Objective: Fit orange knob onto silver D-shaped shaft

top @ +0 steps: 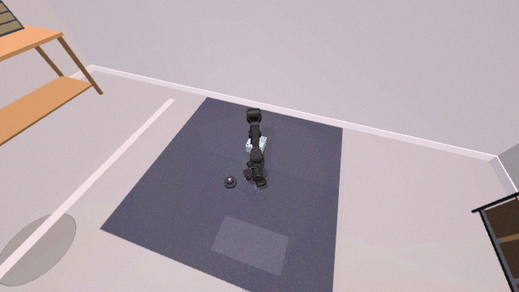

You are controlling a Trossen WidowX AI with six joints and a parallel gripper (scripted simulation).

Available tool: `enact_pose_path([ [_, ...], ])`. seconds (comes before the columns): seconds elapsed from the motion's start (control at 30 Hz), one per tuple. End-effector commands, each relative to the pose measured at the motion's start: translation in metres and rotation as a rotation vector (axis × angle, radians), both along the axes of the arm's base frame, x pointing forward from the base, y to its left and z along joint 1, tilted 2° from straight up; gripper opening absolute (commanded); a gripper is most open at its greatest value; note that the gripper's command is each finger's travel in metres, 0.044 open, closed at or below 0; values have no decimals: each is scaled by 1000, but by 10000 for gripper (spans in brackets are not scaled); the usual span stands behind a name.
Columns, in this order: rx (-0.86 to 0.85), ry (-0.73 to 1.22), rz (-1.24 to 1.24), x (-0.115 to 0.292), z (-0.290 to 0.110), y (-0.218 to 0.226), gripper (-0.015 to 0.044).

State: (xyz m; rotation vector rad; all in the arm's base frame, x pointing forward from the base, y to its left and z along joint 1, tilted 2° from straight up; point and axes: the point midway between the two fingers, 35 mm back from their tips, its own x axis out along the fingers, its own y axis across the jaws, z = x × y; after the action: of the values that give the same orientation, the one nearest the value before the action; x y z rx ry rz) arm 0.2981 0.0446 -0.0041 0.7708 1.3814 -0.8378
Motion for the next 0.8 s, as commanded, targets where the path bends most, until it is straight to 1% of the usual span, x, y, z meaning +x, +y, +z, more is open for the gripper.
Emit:
enact_pose_path([
  [0.0,3,-17,4,5,14,1,0],
  [0.77,15,-10,-3,7,86,3,0],
])
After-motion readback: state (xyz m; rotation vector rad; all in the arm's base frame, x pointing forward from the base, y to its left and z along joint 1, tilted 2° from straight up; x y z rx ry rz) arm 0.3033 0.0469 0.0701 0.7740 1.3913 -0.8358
